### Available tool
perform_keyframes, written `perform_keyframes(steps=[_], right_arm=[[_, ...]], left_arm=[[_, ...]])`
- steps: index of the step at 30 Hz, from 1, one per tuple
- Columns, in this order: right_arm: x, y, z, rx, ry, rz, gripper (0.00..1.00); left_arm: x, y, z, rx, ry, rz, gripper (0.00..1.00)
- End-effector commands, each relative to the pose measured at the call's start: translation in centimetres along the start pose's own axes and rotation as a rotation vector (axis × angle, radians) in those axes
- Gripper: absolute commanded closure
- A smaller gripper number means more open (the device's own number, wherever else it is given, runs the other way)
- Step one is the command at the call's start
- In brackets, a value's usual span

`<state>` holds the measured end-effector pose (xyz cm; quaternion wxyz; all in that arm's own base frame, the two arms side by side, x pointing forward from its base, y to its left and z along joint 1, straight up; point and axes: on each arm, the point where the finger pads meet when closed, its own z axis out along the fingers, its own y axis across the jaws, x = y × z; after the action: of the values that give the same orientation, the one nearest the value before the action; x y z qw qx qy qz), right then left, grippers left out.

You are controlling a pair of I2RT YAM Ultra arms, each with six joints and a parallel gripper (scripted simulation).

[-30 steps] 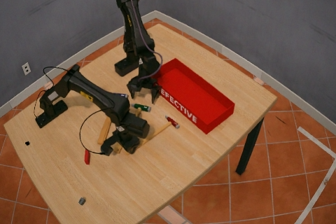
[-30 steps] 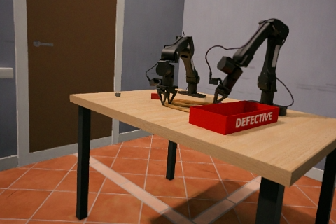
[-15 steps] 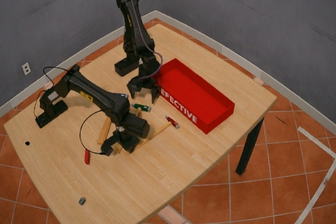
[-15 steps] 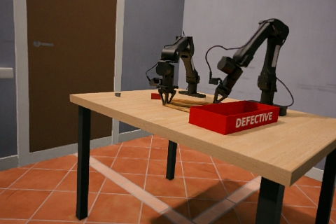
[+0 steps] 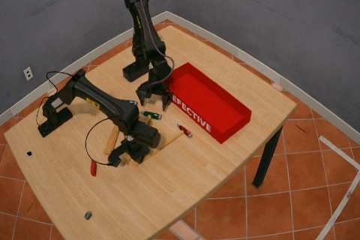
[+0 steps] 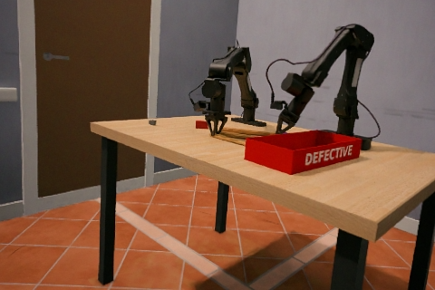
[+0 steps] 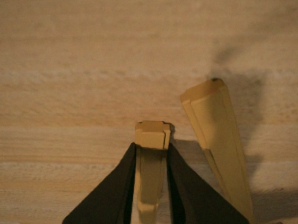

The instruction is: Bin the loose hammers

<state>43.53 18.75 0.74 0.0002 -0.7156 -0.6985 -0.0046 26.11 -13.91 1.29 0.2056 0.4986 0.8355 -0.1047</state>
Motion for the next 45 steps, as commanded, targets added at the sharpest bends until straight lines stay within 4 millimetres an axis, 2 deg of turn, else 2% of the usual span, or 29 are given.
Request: perform_keyframes(steps=[1,10,13,14,30,44,45], right_arm=[[0.0,0.2,0.1,-0.003,-0.003,0.002,0.82],[-1.4,0.6,-0.4,-0.035,0.011,-0.008,0.82],[-2.5,-0.6,-0.3,0.010,-0.008,0.019,0.82],[-2.4,0.3,-0.3,-0.025,0.006,0.002,0.82],[-5.8,-0.7,-0.3,-0.004,-0.003,0.024,0.82],[-5.9,-0.7,-0.3,-0.002,-0.003,0.033,0.82],[-5.9,-0.7,-0.3,-0.002,-0.003,0.033,0.82]], left_arm=[[-0.9,0.4,-0.6,-0.015,-0.039,0.010,0.00],[-0.9,0.4,-0.6,-0.015,-0.039,0.010,0.00],[-0.9,0.4,-0.6,-0.015,-0.039,0.010,0.00],[-0.9,0.4,-0.6,-0.015,-0.039,0.010,0.00],[-0.9,0.4,-0.6,-0.015,-0.039,0.010,0.00],[-0.9,0.4,-0.6,-0.015,-0.039,0.010,0.00],[-1.4,0.7,-0.8,-0.027,-0.059,0.014,0.11]])
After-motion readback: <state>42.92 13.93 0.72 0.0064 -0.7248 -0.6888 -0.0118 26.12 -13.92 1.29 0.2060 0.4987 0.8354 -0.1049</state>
